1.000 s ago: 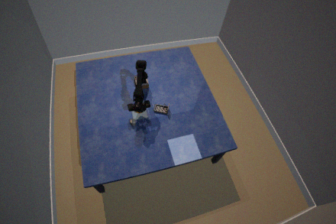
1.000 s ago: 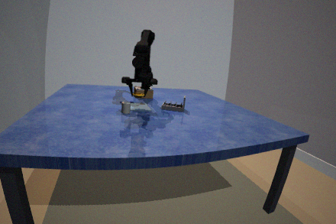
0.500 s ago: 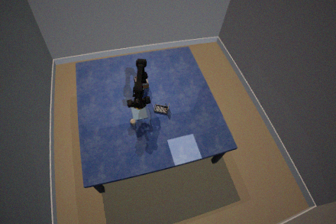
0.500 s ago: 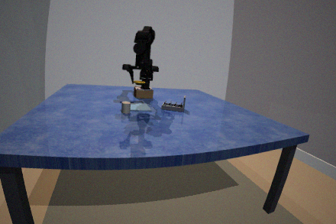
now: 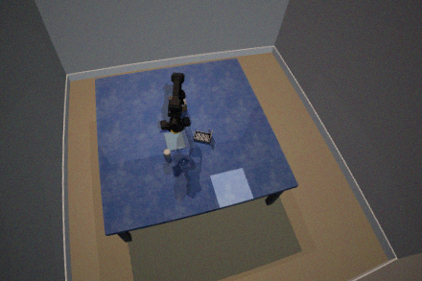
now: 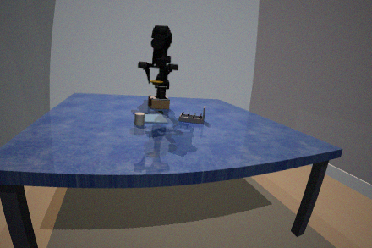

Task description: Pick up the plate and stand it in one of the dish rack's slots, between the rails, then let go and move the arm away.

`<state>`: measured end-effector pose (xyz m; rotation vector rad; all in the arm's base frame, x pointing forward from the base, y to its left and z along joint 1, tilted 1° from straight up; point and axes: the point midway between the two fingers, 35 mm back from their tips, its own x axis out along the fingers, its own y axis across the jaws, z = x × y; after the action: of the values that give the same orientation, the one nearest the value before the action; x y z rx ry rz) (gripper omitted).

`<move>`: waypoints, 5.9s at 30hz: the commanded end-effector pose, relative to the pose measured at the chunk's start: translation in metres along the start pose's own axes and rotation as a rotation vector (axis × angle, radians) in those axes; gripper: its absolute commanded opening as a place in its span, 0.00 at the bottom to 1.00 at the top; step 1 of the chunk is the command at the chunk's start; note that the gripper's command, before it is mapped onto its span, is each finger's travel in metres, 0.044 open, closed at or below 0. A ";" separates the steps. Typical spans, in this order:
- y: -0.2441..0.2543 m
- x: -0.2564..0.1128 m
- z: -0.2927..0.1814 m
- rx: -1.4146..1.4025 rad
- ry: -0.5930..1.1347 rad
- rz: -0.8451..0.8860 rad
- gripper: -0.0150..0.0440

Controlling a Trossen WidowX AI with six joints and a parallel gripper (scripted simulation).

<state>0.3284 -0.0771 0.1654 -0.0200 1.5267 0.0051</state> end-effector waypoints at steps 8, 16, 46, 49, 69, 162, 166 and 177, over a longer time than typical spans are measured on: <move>0.090 -0.002 -0.038 0.308 0.003 0.005 0.25; 0.116 0.000 -0.057 0.424 0.004 0.007 0.25; 0.133 0.095 0.005 0.028 -0.222 0.565 0.25; 0.133 0.102 0.008 -0.022 -0.272 0.615 0.25; 0.122 0.128 0.004 -0.380 -0.708 0.854 0.25; 0.149 0.151 -0.040 -0.840 -1.306 0.822 0.25; 0.149 0.166 -0.040 -0.846 -1.298 0.822 0.25; 0.150 0.161 -0.042 -0.830 -1.291 0.828 0.25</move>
<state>0.2916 0.0704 0.0004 -0.0375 0.0781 1.0975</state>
